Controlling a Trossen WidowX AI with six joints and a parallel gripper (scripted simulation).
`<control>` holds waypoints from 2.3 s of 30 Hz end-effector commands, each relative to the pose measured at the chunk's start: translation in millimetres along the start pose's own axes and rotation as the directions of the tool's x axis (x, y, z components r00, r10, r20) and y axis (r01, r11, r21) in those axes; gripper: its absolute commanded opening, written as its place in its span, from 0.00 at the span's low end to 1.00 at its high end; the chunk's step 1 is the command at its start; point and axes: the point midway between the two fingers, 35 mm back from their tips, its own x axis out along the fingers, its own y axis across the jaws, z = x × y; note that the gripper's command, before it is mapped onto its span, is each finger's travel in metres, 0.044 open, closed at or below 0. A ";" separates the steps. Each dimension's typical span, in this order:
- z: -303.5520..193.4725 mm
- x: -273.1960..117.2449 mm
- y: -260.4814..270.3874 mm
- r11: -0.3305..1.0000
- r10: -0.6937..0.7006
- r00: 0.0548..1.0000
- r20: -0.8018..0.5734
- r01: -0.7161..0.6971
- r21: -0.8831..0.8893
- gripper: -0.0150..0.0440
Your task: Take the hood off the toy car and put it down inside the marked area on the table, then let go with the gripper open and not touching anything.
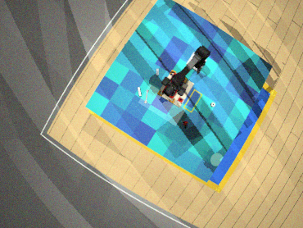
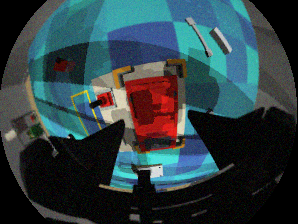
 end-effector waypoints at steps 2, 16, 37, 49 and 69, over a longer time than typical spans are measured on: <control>-1.8 5.3 -0.7 1.000 -0.004 1.000 -0.008 0.004 0.005 1.00; -2.0 13.1 -1.0 1.000 -0.004 1.000 -0.008 0.004 0.005 1.00; -2.9 24.8 -1.1 1.000 -0.004 1.000 -0.008 0.004 0.005 1.00; -3.6 31.4 -1.0 1.000 -0.004 1.000 -0.008 0.004 0.005 1.00; -3.8 39.0 -1.1 1.000 -0.004 1.000 -0.009 0.005 0.005 1.00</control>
